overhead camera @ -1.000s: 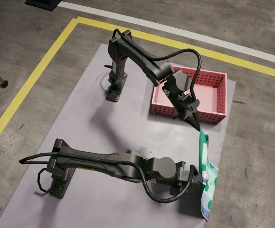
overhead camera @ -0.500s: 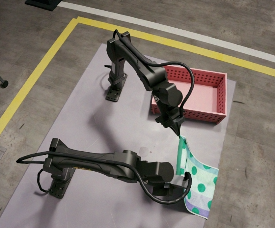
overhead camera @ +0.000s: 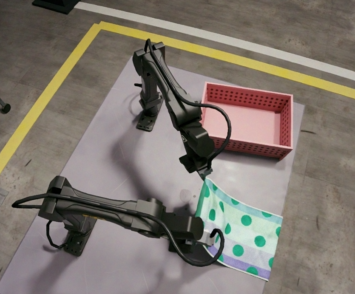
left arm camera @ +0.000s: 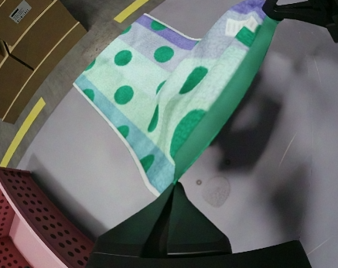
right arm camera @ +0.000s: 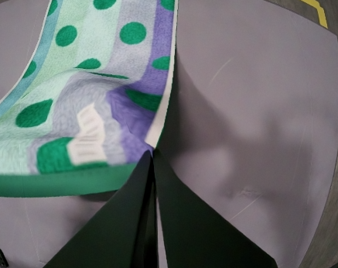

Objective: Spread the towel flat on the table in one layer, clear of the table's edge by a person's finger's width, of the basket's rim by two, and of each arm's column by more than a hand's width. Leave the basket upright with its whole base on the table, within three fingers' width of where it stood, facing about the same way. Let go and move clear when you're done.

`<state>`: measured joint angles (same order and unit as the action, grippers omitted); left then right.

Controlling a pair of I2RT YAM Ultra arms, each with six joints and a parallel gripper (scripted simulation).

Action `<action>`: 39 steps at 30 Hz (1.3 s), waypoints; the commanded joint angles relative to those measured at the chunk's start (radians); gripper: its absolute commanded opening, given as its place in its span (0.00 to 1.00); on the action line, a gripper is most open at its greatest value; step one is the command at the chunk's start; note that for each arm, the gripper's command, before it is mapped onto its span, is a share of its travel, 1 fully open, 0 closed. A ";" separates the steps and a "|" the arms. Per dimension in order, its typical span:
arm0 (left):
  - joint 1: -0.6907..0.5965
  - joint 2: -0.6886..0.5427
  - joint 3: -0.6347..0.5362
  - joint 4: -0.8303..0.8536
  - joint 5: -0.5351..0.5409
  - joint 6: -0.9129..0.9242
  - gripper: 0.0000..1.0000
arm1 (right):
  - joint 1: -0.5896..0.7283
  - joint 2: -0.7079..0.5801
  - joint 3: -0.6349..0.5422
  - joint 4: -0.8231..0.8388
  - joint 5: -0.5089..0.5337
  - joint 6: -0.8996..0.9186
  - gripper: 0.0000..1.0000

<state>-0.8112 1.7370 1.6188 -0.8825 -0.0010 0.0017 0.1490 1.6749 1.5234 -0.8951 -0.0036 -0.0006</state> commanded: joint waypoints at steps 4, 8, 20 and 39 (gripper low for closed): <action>-0.069 -0.098 -0.199 0.148 0.001 -0.009 0.00 | -0.017 -0.155 -0.225 0.156 0.008 -0.006 0.00; -0.101 -0.127 -0.293 0.218 -0.003 -0.011 0.00 | -0.021 -0.217 -0.345 0.221 0.007 -0.007 0.00; -0.224 -0.181 -0.577 0.449 0.002 -0.010 0.00 | -0.039 -0.407 -0.729 0.416 0.006 -0.007 0.00; -0.359 -0.123 -0.796 0.694 0.001 -0.010 0.00 | -0.064 -0.583 -1.071 0.589 0.004 -0.008 0.00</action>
<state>-1.1542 1.6051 0.8463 -0.2367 -0.0017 0.0002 0.0963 1.1252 0.4603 -0.3702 -0.0044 -0.0029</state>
